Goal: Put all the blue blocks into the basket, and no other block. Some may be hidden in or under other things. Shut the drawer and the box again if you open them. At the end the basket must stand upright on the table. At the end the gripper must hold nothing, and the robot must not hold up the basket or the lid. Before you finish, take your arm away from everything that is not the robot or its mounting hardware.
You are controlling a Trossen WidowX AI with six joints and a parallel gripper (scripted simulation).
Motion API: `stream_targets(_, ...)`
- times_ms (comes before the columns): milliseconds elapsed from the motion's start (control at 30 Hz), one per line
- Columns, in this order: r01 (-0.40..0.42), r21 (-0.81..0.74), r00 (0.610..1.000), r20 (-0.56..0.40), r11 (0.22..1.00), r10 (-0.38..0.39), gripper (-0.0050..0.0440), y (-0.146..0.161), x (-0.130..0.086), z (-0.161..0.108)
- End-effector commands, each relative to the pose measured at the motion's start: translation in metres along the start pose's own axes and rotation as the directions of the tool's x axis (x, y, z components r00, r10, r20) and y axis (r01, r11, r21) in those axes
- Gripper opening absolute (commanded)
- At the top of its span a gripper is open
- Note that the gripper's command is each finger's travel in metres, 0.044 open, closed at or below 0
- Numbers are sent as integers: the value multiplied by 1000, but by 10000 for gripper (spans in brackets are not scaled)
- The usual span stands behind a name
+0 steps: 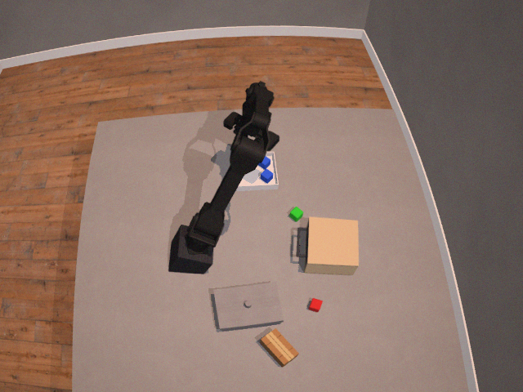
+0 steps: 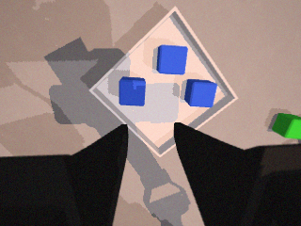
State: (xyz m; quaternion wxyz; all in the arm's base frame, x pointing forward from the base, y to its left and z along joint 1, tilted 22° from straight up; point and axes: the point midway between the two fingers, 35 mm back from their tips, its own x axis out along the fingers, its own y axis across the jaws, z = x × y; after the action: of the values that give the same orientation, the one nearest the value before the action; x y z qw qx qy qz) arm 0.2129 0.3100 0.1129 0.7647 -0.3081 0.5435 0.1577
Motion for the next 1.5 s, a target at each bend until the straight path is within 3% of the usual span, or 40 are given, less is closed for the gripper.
stream_targets(0, -10, -12, 1000, 10, 1000, 10, 148, -19, 0, 0)
stream_targets(300, -4, -89, 999, 45, 996, 8, 148, -104, 7, -12)
stream_targets(367, 28, -168, 996, 85, 985, -14, 148, -123, 9, -20)
stream_targets(467, 28, -168, 996, 85, 985, -14, 148, -150, 10, -31)
stream_targets(567, 28, -168, 996, 85, 985, -14, 148, -157, 11, -35)
stream_targets(633, 87, -247, 991, 122, 965, -58, 148, -174, 12, -46)
stream_targets(767, 87, -247, 991, 122, 965, -58, 148, -202, 14, -65)
stream_targets(833, 166, -326, 981, 151, 931, -122, 148, -216, 16, -80)
stream_targets(933, 166, -326, 981, 151, 931, -122, 148, -238, 17, -101)
stream_targets(967, 166, -326, 981, 151, 931, -122, 148, -239, 18, -102)
stream_targets(1033, 255, -406, 965, 168, 878, -202, 148, -250, 19, -118)
stream_targets(1167, 255, -406, 965, 168, 878, -202, 148, -261, 20, -135)
stream_targets(1233, 332, -481, 943, 167, 811, -287, 148, -270, 22, -152)
stream_targets(1333, 340, -489, 940, 167, 804, -296, 148, -283, 25, -179)
stream_targets(1467, 340, -489, 940, 167, 804, -296, 148, -285, 25, -182)
